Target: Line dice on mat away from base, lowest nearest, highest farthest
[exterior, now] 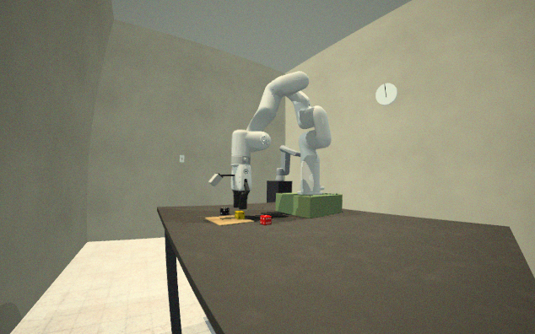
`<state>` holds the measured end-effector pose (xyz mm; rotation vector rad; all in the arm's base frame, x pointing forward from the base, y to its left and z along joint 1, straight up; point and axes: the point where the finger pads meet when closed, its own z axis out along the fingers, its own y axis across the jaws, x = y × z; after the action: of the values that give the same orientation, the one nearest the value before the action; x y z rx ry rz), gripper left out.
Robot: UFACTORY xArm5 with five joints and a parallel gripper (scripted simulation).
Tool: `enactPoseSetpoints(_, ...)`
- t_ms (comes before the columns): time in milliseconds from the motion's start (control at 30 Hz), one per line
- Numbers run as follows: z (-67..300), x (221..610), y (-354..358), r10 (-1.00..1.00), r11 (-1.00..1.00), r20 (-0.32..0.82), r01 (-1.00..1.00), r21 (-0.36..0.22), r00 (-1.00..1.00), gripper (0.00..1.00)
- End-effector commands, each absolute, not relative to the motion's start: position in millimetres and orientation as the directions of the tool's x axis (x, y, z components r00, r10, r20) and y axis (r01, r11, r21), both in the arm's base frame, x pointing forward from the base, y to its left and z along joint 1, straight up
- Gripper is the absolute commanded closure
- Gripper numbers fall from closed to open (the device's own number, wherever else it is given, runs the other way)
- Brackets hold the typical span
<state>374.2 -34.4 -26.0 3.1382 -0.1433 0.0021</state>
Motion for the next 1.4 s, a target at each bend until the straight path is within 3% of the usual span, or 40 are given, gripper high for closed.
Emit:
enactPoseSetpoints(0,-2,375,-34,-0.091,-0.996,0.004,-0.091,0.0,0.996,0.53)
enactPoseSetpoints(233,24,375,-34,-0.091,-0.996,0.004,-0.091,0.0,0.996,0.53)
enactPoseSetpoints(467,28,375,-34,-0.091,-0.996,0.004,-0.091,0.0,0.996,0.53)
enactPoseSetpoints(500,28,375,-34,-0.091,-0.996,0.004,-0.091,0.0,0.996,0.0)
enactPoseSetpoints(1367,27,375,-33,-0.057,-0.998,0.004,-0.057,0.0,0.998,0.0)
